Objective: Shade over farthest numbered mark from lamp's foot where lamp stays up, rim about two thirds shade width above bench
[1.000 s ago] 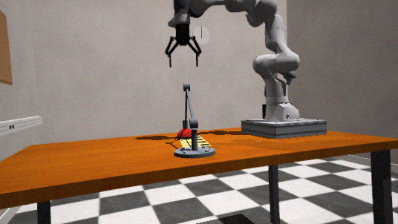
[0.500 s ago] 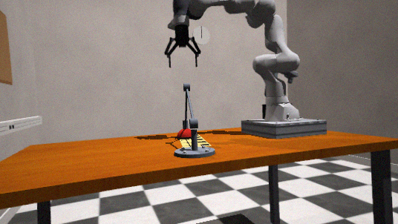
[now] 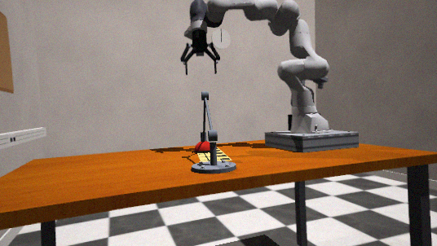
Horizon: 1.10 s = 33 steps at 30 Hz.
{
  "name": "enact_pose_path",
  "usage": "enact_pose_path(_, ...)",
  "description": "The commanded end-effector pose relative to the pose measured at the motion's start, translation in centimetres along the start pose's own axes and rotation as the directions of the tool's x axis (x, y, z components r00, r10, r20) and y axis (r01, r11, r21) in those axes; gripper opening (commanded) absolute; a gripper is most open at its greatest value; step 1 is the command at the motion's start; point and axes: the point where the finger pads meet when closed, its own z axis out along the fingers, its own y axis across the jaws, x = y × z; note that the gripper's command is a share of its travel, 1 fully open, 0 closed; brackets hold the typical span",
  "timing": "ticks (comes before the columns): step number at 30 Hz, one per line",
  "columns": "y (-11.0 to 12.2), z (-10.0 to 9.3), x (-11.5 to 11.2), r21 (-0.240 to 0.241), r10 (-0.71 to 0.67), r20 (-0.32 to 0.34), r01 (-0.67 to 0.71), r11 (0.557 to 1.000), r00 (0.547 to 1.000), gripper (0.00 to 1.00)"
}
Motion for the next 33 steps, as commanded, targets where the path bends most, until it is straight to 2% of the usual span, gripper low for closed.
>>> enact_pose_path(1,0.0,-0.1,0.0,-0.002,-0.028,0.051,0.028,1.0,0.998,1.0)
enact_pose_path(9,0.0,-0.1,0.2,-0.005,-0.025,0.154,0.026,1.0,0.988,1.0)
enact_pose_path(11,0.0,-0.1,0.2,-0.005,-0.025,0.154,0.026,1.0,0.988,1.0)
enact_pose_path(26,-0.1,8.4,2.5,-0.009,-0.032,0.156,0.034,0.999,0.987,1.0)
enact_pose_path(28,-0.1,8.4,2.5,-0.009,-0.032,0.156,0.034,0.999,0.987,1.0)
enact_pose_path(33,0.4,11.1,3.1,-0.021,-0.035,0.164,0.039,0.999,0.986,1.0)
